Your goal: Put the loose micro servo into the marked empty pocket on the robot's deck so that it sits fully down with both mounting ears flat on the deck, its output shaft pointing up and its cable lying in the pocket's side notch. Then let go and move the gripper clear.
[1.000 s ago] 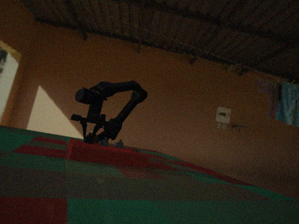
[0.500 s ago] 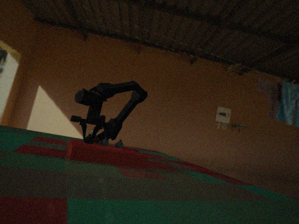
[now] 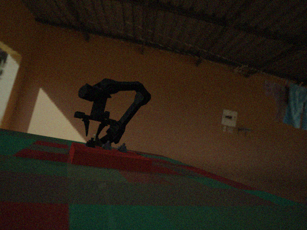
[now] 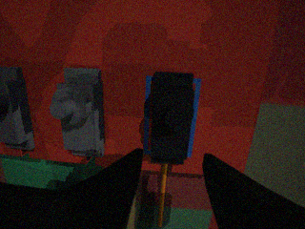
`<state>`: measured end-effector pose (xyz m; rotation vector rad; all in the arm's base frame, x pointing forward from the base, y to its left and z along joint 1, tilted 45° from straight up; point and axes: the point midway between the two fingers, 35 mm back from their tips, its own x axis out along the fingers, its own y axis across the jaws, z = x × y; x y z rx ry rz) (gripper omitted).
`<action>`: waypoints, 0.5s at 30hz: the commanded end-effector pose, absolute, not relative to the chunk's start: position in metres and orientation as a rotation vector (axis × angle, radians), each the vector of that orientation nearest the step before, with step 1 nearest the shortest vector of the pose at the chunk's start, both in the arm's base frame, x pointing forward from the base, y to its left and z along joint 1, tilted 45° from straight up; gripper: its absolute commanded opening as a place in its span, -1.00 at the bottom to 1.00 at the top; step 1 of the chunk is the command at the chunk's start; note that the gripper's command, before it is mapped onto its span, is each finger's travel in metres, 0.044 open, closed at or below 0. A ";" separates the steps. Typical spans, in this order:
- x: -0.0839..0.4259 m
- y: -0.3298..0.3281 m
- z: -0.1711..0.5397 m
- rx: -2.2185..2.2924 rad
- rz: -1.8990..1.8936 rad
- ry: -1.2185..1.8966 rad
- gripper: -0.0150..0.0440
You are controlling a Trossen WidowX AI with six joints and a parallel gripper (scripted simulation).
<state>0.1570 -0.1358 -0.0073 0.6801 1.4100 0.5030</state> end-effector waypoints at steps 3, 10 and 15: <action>0.175 -0.150 0.001 0.679 0.501 1.409 0.59; 0.230 -0.184 0.030 0.675 0.506 1.410 1.00; 0.258 -0.194 0.046 0.674 0.511 1.409 1.00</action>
